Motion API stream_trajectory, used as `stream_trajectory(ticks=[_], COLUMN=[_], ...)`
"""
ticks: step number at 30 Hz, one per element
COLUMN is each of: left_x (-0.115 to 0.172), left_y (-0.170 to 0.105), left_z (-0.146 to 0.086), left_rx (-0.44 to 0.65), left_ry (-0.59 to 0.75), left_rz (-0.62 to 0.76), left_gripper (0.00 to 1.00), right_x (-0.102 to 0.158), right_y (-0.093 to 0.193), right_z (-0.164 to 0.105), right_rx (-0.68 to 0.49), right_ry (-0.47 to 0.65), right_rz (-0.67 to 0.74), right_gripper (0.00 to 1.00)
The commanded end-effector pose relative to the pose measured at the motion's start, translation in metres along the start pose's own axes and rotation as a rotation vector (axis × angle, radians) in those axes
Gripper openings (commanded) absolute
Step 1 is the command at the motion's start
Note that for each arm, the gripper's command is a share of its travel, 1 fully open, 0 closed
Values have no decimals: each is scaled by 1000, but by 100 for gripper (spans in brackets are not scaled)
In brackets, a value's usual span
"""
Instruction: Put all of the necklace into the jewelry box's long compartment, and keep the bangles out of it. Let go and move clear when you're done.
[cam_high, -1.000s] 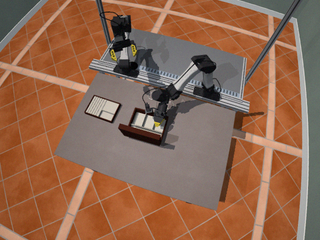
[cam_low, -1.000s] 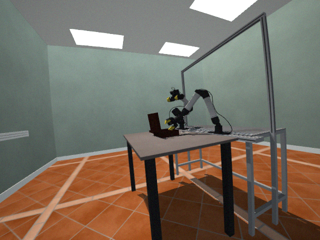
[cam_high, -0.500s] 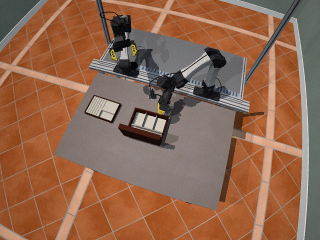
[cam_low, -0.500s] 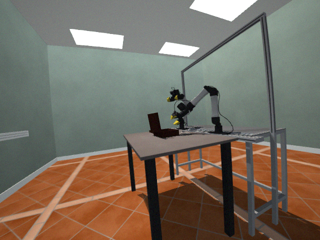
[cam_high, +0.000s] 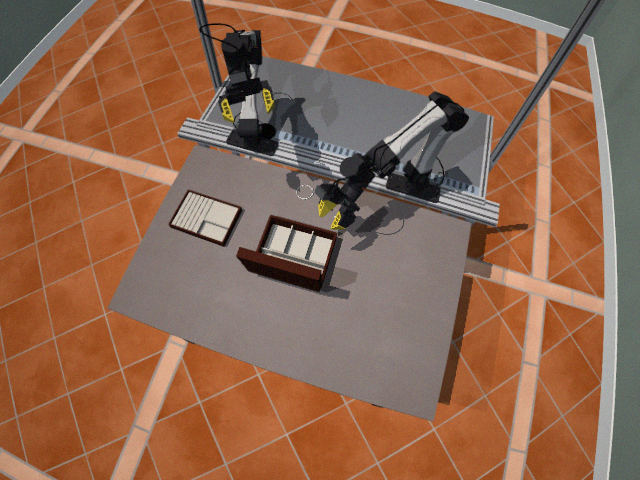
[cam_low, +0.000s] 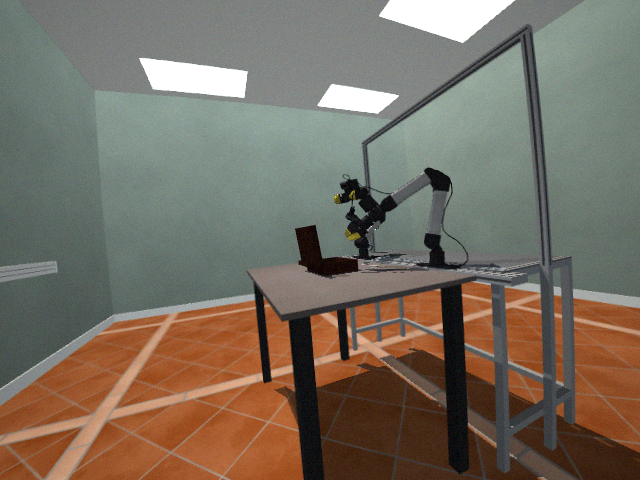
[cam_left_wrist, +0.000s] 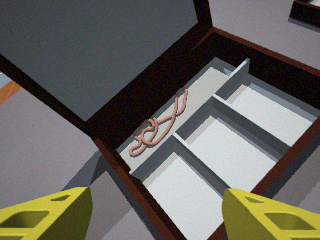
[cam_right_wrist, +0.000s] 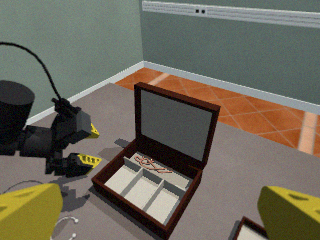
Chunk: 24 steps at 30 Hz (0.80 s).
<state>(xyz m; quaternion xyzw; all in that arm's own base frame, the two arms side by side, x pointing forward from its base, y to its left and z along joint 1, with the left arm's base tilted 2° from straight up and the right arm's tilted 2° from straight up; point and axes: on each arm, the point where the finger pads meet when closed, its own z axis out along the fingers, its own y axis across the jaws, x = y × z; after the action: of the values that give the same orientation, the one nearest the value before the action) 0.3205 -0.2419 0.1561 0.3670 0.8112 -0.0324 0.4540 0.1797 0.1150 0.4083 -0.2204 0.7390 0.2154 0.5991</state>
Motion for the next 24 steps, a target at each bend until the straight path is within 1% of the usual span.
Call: stream_trajectory(ticks=[1,3,6,9,12,14,24], left_x=[-12,-11,-7,-5,4,-4,-3], left_y=[0,4,8,9,9,11,10], left_z=[-11,-14,-15,-14,-10,-12,-11], left_rx=[123,133,134,127,116,115,118], left_ry=[-111,-125,-130,-124,-93,-109,-107], left_rz=[-235,-281,-315,-311,-298,-298,-296], left_gripper=[65,65,65,65,65,65,65], right_x=[-13,-13,-13,-13,-13,-13,-13], right_y=[3,3,3,3,3,3,3], right_z=[-8,-8,-8,-8,-7,-7,-7], right_rx=[1,1,1,1,0,0,0], right_ry=[-34,-34,-34,-34,-33,-33,-33], right_rz=[-8,-8,-8,-8,-9,-9,-9], right_gripper=[100,100,100,100,100,100,100])
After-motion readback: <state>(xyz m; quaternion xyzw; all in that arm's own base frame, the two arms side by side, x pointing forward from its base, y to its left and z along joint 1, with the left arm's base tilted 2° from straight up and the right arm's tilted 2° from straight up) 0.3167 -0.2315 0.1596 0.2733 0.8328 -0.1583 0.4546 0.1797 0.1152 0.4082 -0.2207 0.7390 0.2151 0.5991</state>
